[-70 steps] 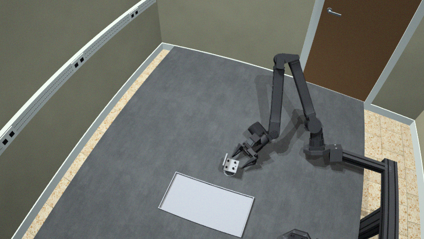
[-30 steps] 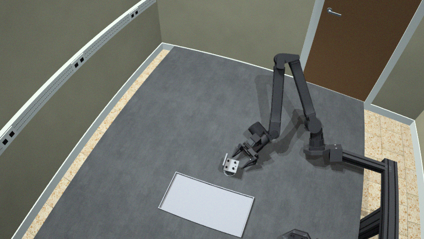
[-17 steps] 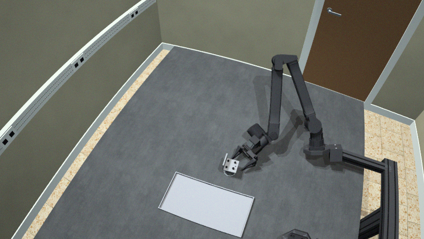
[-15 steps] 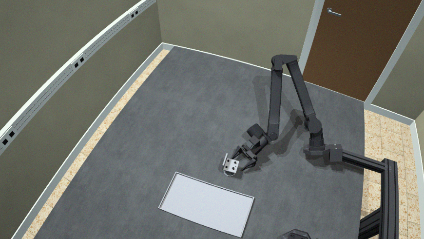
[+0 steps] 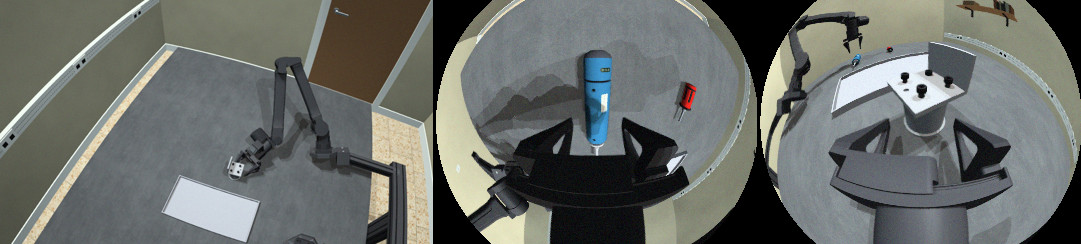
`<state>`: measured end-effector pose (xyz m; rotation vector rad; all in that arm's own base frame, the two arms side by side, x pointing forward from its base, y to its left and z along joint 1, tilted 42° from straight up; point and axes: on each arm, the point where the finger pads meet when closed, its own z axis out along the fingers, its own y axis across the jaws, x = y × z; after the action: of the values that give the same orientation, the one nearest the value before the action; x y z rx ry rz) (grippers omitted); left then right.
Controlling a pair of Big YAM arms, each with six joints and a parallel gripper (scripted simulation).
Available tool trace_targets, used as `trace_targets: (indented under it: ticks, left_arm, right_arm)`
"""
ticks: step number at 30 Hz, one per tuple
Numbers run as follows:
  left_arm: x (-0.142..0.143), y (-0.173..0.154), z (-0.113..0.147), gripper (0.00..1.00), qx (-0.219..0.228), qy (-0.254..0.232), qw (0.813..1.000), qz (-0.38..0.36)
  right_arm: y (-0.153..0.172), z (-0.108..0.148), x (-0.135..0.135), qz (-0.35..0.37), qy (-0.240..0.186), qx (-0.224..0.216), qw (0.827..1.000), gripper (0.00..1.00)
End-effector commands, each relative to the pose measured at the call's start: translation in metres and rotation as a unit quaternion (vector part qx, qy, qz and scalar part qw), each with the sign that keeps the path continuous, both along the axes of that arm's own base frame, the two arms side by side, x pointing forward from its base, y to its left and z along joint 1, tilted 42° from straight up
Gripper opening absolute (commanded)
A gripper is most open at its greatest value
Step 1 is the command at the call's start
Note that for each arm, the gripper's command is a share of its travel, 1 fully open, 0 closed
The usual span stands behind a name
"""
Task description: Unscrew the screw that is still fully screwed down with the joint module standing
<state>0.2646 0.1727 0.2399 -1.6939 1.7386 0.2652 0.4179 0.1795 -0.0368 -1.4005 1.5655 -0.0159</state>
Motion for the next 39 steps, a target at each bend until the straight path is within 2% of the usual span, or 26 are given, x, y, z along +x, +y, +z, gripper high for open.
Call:
trace_targets:
  ticks: [1,3,5,8,20,22,25,27,37,39]
  left_arm:
    - [-0.003,0.000,-0.009,0.65,-0.009,0.013,1.000,0.006]
    - [-0.003,0.000,-0.009,0.65,-0.009,0.013,1.000,0.006]
    - [-0.003,0.000,-0.009,0.65,-0.009,0.013,1.000,0.006]
    - [-0.003,0.000,-0.009,0.65,-0.009,0.013,1.000,0.006]
    - [-0.003,0.000,-0.009,0.65,-0.009,0.013,1.000,0.006]
    - [-0.003,0.000,-0.009,0.65,-0.009,0.013,1.000,0.006]
    - [-0.003,0.000,-0.009,0.65,-0.009,0.013,1.000,0.006]
    - [-0.003,0.000,-0.009,0.65,-0.009,0.013,1.000,0.006]
    - [-0.003,0.000,-0.009,0.65,-0.009,0.013,1.000,0.006]
    - [-0.003,0.000,-0.009,0.65,-0.009,0.013,1.000,0.006]
  right_arm:
    - [0.010,0.005,0.007,0.003,-0.012,0.009,1.000,0.86]
    - [0.013,0.002,0.007,0.005,-0.009,0.008,1.000,0.86]
    - [0.009,0.010,0.010,0.001,-0.017,0.011,1.000,0.86]
    - [0.005,0.004,0.007,0.000,-0.009,0.004,1.000,0.86]
    - [0.022,-0.006,0.016,0.005,-0.009,0.008,1.000,0.86]
    - [0.018,0.003,0.020,0.001,-0.017,0.011,1.000,0.86]
    - [0.014,-0.003,0.017,0.000,-0.009,0.004,1.000,0.86]
    - [0.023,-0.007,0.018,0.005,-0.009,0.008,1.000,0.86]
    - [0.031,-0.013,0.026,0.005,-0.010,0.009,1.000,0.86]
    - [0.028,-0.005,0.029,0.002,-0.017,0.011,1.000,0.86]
